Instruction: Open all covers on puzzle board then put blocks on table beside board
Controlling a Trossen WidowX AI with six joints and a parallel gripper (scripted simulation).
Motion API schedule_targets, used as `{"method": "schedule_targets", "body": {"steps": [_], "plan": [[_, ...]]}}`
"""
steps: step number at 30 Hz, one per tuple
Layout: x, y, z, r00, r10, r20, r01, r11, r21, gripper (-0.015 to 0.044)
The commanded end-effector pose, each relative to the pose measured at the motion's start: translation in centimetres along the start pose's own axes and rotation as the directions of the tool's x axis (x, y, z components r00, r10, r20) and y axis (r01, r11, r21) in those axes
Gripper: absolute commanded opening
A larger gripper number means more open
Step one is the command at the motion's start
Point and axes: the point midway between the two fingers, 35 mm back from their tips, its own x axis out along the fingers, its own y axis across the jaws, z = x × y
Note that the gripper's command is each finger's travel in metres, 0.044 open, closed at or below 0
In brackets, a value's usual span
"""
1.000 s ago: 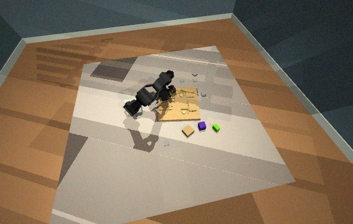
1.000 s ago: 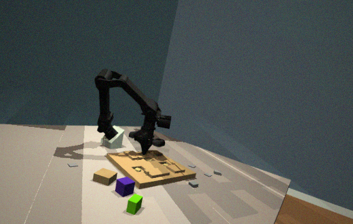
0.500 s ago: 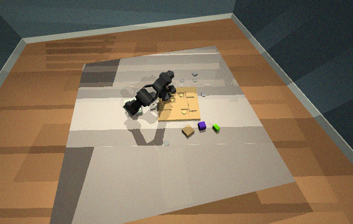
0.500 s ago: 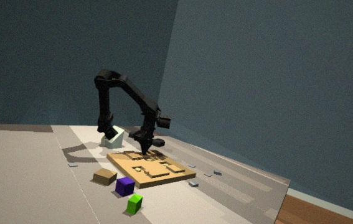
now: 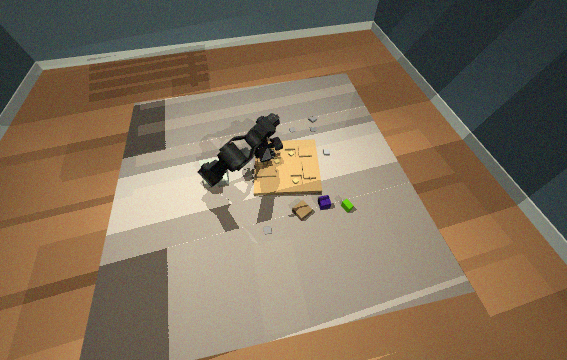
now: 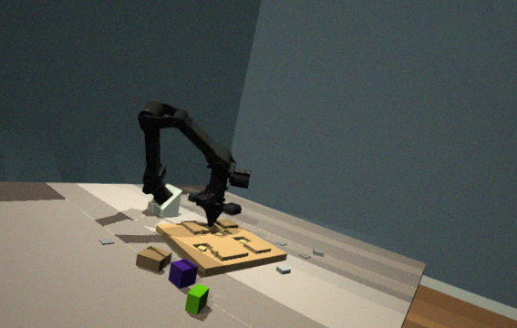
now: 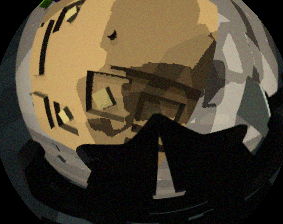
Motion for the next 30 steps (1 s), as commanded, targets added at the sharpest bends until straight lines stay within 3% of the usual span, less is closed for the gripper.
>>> {"method": "schedule_targets", "body": {"steps": [1,4,8,14,15,20,30], "plan": [[-0.3,0.0,0.0,1.0,-0.001,0.001,0.001,1.0,0.003,0.0],[-0.4,0.0,0.0,1.0,-0.001,0.0,0.001,0.996,-0.093,0.0],[-0.6,0.0,-0.1,1.0,-0.001,0.0,0.001,0.913,-0.407,0.0],[-1.0,0.0,-0.1,1.0,-0.001,0.0,0.001,0.522,-0.853,0.0],[-0.6,-0.1,0.1,1.0,-0.004,0.007,0.007,0.8,-0.6,0.0026],[-1.5,0.0,0.0,1.0,-0.003,0.004,0.005,0.701,-0.713,0.0144],[-3.6,0.1,-0.1,1.0,-0.002,0.001,0.001,0.417,-0.909,0.0144]]}}
